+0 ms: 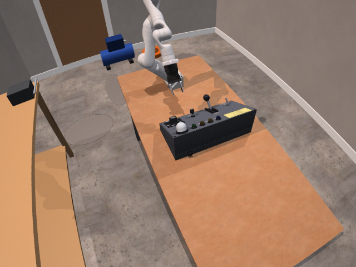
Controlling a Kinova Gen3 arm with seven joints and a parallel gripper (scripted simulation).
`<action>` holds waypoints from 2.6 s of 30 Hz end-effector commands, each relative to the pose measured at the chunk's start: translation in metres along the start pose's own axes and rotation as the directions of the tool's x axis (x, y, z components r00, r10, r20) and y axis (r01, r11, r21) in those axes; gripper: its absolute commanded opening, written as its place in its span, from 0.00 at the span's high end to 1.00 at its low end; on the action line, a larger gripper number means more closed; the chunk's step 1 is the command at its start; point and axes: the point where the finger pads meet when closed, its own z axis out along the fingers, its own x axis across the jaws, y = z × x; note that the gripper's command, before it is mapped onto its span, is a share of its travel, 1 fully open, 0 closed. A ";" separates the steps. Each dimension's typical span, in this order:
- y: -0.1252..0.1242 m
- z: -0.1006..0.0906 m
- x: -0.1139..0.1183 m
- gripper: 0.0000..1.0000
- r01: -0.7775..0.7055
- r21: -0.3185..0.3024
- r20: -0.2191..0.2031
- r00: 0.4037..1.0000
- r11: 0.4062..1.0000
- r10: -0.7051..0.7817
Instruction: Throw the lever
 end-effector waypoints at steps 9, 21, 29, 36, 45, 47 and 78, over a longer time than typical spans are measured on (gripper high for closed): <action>0.000 -0.024 -0.002 0.00 0.001 0.004 -0.001 1.000 1.000 -0.001; 0.002 -0.059 -0.003 0.00 0.000 0.002 0.002 1.000 1.000 0.000; 0.005 -0.079 -0.005 0.00 0.006 0.000 0.001 1.000 1.000 -0.006; 0.001 -0.084 -0.005 0.00 0.006 0.012 0.002 1.000 1.000 -0.006; -0.004 -0.082 -0.017 0.00 0.020 0.025 -0.005 1.000 0.999 -0.020; -0.010 -0.077 -0.031 0.00 0.036 0.037 -0.015 0.999 0.999 -0.036; -0.007 0.002 -0.172 0.00 0.203 0.053 -0.043 0.979 0.978 -0.201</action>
